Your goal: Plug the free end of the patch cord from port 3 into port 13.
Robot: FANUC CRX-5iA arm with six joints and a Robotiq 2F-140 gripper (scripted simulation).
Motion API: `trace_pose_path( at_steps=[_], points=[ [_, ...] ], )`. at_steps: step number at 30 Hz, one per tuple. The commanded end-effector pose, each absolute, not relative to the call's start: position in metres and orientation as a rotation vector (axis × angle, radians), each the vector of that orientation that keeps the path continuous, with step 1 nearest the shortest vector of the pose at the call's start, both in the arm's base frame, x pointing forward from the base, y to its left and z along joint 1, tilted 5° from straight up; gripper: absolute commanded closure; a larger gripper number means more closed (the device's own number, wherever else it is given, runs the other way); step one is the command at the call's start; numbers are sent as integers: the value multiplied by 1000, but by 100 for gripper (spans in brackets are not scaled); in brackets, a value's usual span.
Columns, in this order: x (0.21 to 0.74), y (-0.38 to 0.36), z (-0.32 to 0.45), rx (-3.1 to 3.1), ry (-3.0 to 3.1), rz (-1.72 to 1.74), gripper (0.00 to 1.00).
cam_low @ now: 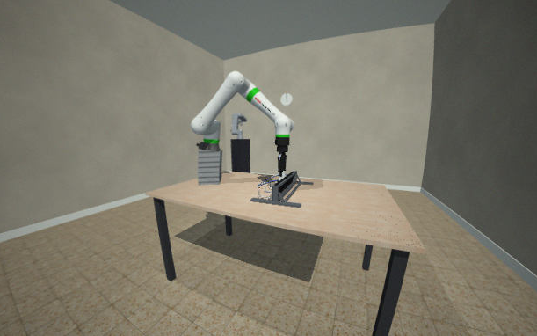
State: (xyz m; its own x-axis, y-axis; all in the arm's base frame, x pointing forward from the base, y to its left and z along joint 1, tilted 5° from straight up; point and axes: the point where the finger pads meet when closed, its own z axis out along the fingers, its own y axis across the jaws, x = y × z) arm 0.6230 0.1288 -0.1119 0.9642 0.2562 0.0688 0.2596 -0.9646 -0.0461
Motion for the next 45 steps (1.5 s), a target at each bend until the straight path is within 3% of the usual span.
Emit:
trace_pose_path(
  at_steps=[1,45],
  points=[
    [623,129,-112,-3059,-402,-97,78],
    [623,128,-106,-3059,-402,-97,78]
  ],
)
